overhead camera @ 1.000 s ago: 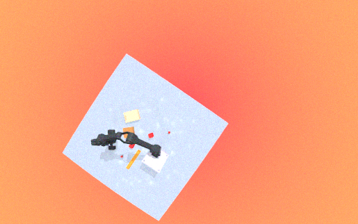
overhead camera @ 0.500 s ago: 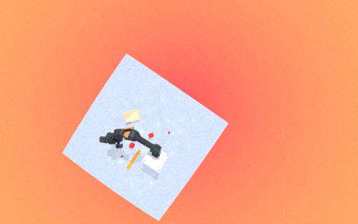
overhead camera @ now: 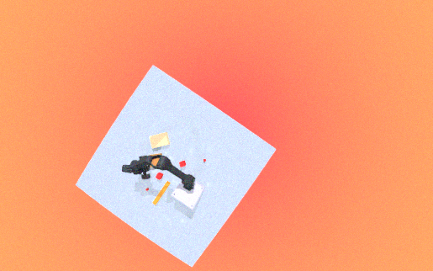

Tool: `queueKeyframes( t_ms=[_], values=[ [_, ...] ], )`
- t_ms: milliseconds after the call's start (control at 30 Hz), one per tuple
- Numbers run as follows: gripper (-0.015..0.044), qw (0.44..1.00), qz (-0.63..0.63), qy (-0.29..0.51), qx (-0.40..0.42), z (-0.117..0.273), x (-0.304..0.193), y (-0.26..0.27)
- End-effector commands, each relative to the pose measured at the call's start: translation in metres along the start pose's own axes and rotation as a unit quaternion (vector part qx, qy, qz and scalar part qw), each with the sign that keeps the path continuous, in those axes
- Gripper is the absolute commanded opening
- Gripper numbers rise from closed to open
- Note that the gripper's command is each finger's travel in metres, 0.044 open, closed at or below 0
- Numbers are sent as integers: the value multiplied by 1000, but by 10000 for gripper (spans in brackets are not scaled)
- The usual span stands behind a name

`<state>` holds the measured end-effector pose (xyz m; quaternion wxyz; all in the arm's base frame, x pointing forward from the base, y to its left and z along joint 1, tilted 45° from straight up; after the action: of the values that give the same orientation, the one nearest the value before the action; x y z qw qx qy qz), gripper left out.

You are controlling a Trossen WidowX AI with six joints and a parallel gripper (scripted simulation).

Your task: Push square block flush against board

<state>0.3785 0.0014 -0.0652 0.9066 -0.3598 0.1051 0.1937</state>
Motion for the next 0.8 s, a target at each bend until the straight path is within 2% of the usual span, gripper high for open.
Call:
queueKeyframes(
  t_ms=[0, 767],
  values=[
    [0, 1000, 3, 1, -2, 0, -7, -2],
    [0, 1000, 4, 2, -3, 0, -41, -12]
  ],
)
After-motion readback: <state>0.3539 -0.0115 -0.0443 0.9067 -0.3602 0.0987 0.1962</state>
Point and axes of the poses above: the point midway between the two fingers, 35 mm back from their tips, its own z axis back along the fingers, its own y axis across the jaws, x = y × z, the point moved 2 cm from there along z, back along the fingers, and after that the axes turned 11 degrees about -z, right-handed, at the moved point
